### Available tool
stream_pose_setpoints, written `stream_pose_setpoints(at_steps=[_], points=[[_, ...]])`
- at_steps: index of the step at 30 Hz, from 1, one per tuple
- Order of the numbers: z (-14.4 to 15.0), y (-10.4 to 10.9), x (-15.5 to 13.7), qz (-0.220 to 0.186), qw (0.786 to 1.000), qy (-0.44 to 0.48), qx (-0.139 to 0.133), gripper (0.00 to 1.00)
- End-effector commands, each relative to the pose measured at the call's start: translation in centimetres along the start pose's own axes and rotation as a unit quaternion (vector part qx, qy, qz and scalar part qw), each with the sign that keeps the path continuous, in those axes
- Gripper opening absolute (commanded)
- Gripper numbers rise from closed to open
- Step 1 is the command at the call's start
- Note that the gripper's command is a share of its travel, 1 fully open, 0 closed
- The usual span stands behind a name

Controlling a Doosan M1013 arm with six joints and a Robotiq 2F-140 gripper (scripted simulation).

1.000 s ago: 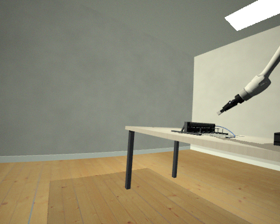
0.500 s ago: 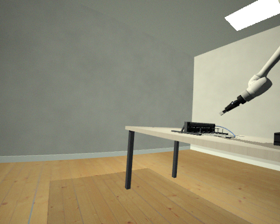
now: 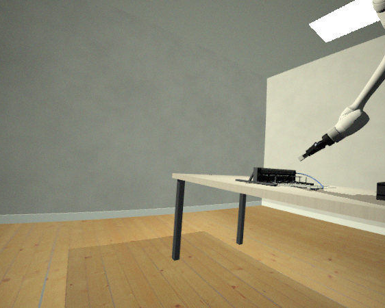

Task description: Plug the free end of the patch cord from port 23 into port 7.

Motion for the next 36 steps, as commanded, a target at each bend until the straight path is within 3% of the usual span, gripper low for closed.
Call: stream_pose_setpoints(at_steps=[1,4,11,15,36], points=[[0.0,-2.2,0.0,0.001,1.0,0.0,-0.001,0.0],[0.0,-3.0,0.0,0.001,1.0,0.0,-0.001,0.0],[0.0,-8.8,0.0,0.001,1.0,0.0,-0.001,0.0],[0.0,-10.7,0.0,0.001,1.0,0.0,-0.001,0.0],[0.0,-11.3,0.0,0.001,1.0,0.0,-0.001,0.0]])
Point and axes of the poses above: the point where the finger pads meet when closed, its own y axis back along the fingers, its own z axis across the jaws, x = y × z, the point moved 9 cm from there along y, back along the fingers, and after that the axes turned 15 degrees about -y, right-handed, at the moved point
